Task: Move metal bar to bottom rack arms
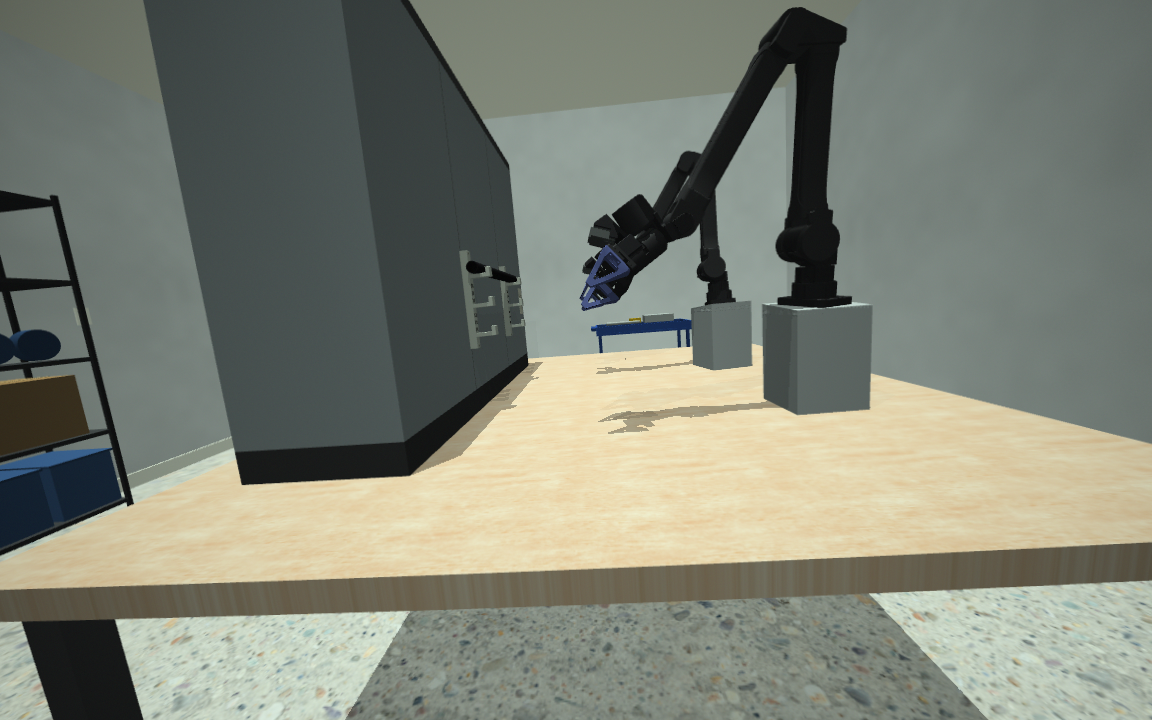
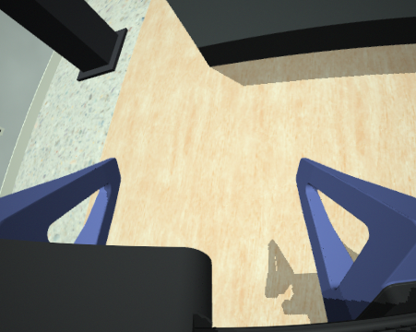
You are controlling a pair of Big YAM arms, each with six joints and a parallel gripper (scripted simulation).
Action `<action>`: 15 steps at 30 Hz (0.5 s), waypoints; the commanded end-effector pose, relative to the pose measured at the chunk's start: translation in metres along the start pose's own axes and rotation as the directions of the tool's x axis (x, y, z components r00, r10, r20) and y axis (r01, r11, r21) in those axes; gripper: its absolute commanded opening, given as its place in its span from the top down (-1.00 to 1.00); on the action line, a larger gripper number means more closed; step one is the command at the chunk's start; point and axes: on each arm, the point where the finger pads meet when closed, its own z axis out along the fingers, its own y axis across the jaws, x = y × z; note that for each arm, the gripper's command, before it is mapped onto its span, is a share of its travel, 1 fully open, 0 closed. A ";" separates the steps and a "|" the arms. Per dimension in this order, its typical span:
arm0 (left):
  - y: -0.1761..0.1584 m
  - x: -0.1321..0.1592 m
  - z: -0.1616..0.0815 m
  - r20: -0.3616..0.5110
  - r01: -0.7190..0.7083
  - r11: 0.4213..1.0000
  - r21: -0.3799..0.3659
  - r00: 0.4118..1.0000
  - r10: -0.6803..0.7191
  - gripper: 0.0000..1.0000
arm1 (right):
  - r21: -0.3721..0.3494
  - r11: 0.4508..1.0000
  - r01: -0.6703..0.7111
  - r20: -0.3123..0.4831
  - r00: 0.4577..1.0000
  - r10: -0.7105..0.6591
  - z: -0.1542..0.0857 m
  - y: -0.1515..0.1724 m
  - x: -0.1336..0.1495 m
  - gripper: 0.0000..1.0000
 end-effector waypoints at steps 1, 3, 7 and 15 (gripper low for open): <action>-0.012 -0.026 0.003 0.064 -0.064 0.998 -0.009 0.996 0.065 -1.00 | 0.036 0.997 0.065 0.090 0.994 -0.068 0.008 -0.003 -0.043 -1.00; -0.018 -0.032 0.003 0.079 -0.091 0.996 -0.017 0.993 0.093 -1.00 | 0.048 0.995 0.090 0.101 0.990 -0.094 0.009 -0.001 -0.048 -1.00; -0.027 -0.041 0.003 0.101 -0.132 0.991 -0.030 0.986 0.134 -1.00 | 0.066 0.990 0.127 0.116 0.984 -0.134 0.010 0.001 -0.055 -1.00; -0.048 -0.062 0.003 0.153 -0.227 0.972 -0.065 0.960 0.235 -1.00 | 0.113 0.970 0.213 0.150 0.962 -0.229 0.013 0.006 -0.071 -1.00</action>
